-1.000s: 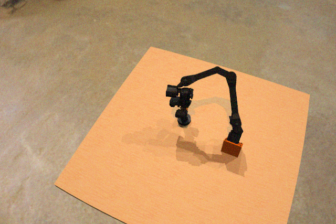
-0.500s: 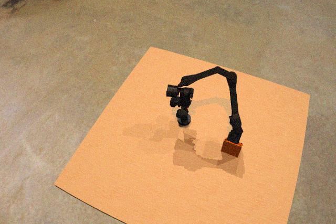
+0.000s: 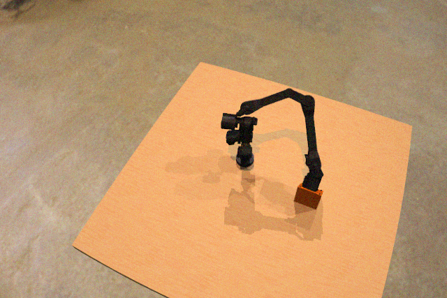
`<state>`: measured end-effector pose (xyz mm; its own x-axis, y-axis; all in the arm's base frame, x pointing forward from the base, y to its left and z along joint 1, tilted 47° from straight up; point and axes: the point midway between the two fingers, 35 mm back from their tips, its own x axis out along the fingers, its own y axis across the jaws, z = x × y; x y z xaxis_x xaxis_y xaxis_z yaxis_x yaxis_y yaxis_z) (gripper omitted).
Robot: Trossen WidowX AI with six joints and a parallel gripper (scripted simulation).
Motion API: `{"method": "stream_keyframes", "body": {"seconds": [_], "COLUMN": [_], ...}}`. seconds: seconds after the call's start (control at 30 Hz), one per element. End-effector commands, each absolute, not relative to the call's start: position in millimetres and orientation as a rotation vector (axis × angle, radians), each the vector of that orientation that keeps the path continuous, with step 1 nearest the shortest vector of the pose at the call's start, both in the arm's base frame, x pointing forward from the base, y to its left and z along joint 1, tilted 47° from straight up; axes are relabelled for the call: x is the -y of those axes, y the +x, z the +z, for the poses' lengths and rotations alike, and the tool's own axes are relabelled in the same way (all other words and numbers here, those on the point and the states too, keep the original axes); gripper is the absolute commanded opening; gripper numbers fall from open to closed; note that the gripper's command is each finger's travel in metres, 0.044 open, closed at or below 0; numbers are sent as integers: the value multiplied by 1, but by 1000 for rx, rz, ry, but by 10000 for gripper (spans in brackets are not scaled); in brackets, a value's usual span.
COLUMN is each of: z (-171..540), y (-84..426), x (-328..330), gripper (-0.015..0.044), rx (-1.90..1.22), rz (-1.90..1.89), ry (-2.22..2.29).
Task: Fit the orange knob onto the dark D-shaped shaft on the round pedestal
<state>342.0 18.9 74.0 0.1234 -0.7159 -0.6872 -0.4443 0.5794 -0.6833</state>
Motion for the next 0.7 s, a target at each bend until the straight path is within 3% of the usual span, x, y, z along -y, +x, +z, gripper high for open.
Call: {"method": "stream_keyframes", "body": {"seconds": [0.0, 0.67], "z": [75, 75], "y": [343, 342], "x": [-19, -21], "gripper": [0, 0], "rx": [-1506, -1506], "rz": [-260, -260], "ry": [-1033, -1033]}}
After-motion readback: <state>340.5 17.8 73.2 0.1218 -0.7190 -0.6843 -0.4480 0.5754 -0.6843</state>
